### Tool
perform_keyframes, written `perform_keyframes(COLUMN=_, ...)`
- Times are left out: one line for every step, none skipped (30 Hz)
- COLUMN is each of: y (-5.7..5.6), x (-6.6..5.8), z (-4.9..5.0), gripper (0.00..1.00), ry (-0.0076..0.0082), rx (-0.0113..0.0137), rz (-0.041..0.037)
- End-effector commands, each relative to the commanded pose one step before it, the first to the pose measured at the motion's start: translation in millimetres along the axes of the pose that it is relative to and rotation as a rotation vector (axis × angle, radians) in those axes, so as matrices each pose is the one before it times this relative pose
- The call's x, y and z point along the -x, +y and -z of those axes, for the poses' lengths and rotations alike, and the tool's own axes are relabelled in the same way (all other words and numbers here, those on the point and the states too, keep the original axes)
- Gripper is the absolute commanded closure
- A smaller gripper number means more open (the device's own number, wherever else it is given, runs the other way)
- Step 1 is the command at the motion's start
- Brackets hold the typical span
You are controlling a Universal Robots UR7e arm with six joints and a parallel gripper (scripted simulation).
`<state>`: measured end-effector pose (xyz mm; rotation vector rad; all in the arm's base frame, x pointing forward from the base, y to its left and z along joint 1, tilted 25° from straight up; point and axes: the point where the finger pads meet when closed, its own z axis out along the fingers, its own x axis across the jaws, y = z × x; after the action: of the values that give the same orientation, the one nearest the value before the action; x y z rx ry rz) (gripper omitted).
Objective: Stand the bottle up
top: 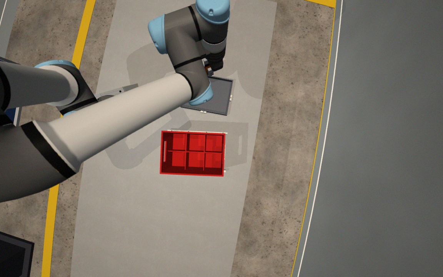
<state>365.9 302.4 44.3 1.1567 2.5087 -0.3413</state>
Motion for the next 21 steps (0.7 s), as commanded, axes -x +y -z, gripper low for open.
perform_keyframes(y=0.36, x=0.07, z=0.538, gripper=1.00, ry=-0.00004, rx=0.00152, rz=-0.00088)
perform_keyframes(y=0.00, x=0.00, z=0.000, gripper=1.00, ry=0.00000, rx=0.00000, rz=-0.00154)
perform_keyframes(y=-0.01, x=0.00, z=0.000, gripper=1.00, ry=0.00000, rx=0.00000, rz=-0.00279)
perform_keyframes(y=-0.01, x=0.00, z=0.000, gripper=1.00, ry=0.00000, rx=0.00000, rz=-0.00426)
perform_keyframes(y=-0.02, x=0.00, z=0.000, gripper=1.00, ry=0.00000, rx=0.00000, rz=-0.00587)
perform_keyframes(y=-0.02, x=0.00, z=0.000, gripper=1.00, ry=0.00000, rx=0.00000, rz=-0.00754)
perform_keyframes(y=-0.02, x=0.00, z=0.000, gripper=1.00, ry=0.00000, rx=0.00000, rz=-0.00920)
perform_keyframes(y=-0.02, x=0.00, z=0.000, gripper=1.00, ry=0.00000, rx=0.00000, rz=-0.01079)
perform_keyframes(y=-0.02, x=0.00, z=0.000, gripper=1.00, ry=0.00000, rx=0.00000, rz=-0.01225)
perform_keyframes(y=-0.02, x=0.00, z=0.000, gripper=1.00, ry=0.00000, rx=0.00000, rz=-0.01354)
perform_keyframes(y=-0.02, x=0.00, z=0.000, gripper=1.00, ry=0.00000, rx=0.00000, rz=-0.01462)
perform_keyframes(y=-0.01, x=0.00, z=0.000, gripper=1.00, ry=0.00000, rx=0.00000, rz=-0.01545)
perform_keyframes(y=-0.01, x=0.00, z=0.000, gripper=1.00, ry=0.00000, rx=0.00000, rz=-0.01603)
perform_keyframes(y=0.00, x=0.00, z=0.000, gripper=1.00, ry=0.00000, rx=0.00000, rz=-0.01631)
perform_keyframes(y=0.00, x=0.00, z=0.000, gripper=1.00, ry=0.00000, rx=0.00000, rz=-0.01631)
perform_keyframes(y=0.01, x=0.00, z=0.000, gripper=1.00, ry=0.00000, rx=0.00000, rz=-0.01603)
perform_keyframes(y=0.00, x=0.00, z=0.000, gripper=1.00, ry=0.00000, rx=0.00000, rz=0.00000)
perform_keyframes(y=0.00, x=0.00, z=0.000, gripper=1.00, ry=0.00000, rx=0.00000, rz=0.00000)
perform_keyframes(y=0.01, x=0.00, z=0.000, gripper=1.00, ry=0.00000, rx=0.00000, rz=-0.01545)
perform_keyframes(y=0.02, x=0.00, z=0.000, gripper=1.00, ry=0.00000, rx=0.00000, rz=-0.01462)
perform_keyframes(y=0.02, x=0.00, z=0.000, gripper=1.00, ry=0.00000, rx=0.00000, rz=-0.01354)
